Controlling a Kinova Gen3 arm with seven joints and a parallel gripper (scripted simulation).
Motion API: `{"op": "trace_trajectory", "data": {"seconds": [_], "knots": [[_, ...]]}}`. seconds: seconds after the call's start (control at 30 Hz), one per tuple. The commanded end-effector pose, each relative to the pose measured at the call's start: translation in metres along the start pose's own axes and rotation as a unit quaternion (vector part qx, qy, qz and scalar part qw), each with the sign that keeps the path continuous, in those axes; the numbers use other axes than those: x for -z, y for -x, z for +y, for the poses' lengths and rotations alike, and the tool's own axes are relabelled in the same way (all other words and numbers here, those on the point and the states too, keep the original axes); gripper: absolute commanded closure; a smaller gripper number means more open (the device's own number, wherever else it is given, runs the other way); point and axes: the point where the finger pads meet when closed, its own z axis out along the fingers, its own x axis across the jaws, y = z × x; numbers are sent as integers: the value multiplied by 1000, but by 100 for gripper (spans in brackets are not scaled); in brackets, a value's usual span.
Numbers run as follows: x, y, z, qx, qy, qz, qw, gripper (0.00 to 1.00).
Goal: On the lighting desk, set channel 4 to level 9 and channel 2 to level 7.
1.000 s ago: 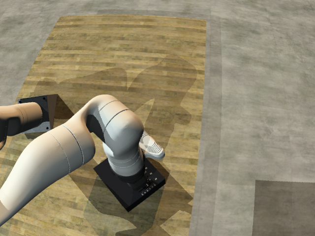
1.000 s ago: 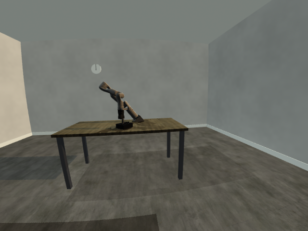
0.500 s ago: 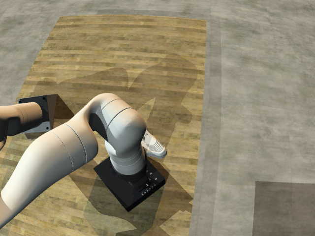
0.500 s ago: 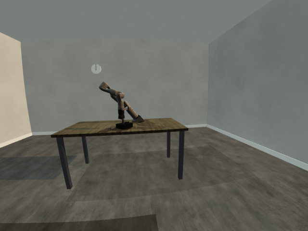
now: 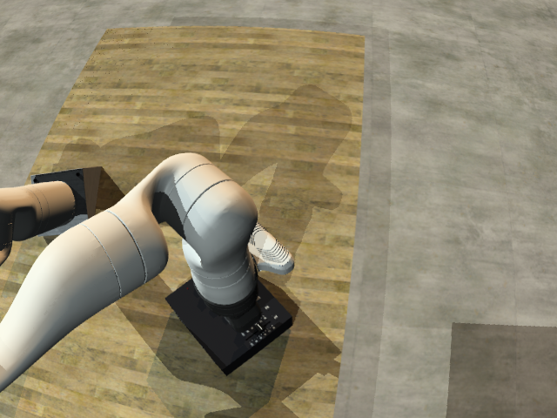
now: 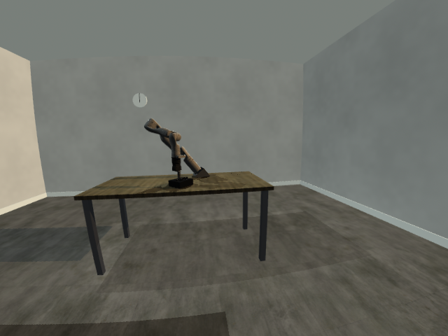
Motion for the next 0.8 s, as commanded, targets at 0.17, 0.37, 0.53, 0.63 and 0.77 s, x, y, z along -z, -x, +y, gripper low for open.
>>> {"op": "trace_trajectory", "data": {"seconds": [0.17, 0.37, 0.53, 0.63, 0.77], "knots": [[20, -2, -1, -1, -3, 3, 1000, 100], [23, -2, -1, -1, -3, 3, 1000, 100], [23, -2, -1, -1, -3, 3, 1000, 100], [23, -2, -1, -1, -3, 3, 1000, 100], [23, 2, -2, -1, -3, 3, 1000, 100]]}}
